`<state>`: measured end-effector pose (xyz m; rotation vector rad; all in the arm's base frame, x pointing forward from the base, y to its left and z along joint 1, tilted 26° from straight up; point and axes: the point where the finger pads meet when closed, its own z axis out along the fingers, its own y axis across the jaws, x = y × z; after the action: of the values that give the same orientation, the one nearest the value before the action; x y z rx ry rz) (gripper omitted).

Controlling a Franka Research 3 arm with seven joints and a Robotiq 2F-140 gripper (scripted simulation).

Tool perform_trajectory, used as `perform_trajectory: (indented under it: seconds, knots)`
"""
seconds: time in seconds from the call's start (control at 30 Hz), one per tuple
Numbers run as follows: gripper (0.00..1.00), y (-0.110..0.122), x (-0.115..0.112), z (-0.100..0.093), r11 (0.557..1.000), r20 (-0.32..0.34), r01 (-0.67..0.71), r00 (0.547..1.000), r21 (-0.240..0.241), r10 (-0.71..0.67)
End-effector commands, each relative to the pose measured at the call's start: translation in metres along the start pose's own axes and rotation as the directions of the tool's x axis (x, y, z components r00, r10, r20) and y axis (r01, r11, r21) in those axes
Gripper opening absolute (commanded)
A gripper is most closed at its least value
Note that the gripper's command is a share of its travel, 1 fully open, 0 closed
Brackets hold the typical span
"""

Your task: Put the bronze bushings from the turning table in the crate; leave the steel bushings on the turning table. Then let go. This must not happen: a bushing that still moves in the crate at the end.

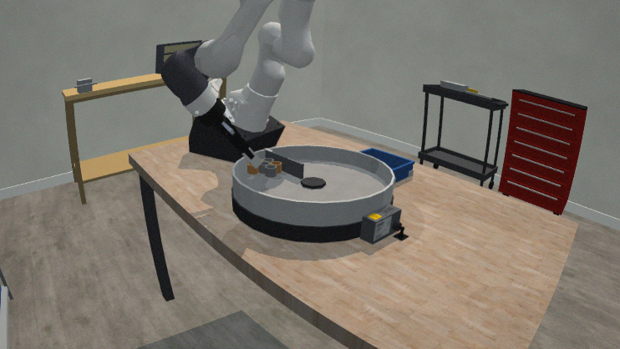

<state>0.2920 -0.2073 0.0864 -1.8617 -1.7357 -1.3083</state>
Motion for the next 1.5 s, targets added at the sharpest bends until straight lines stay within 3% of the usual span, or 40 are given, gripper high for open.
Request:
perform_trajectory:
  seconds: [0.0, 0.2, 0.53, 0.8, 1.47]
  knots:
    - [0.0, 0.001, 0.0, 0.001, 1.0, 0.0, 0.004, 1.0, 0.0, -0.004]
    - [0.0, 0.001, 0.006, -0.006, 1.0, 0.0, 0.004, 1.0, 0.0, -0.004]
    - [0.0, 0.0, 0.033, -0.039, 1.0, 0.0, 0.004, 1.0, 0.0, -0.004]
    - [0.0, 0.0, 0.046, -0.054, 1.0, 0.0, 0.004, 1.0, 0.0, -0.004]
    - [0.0, 0.0, 0.048, -0.056, 1.0, 0.0, 0.004, 1.0, 0.0, -0.004]
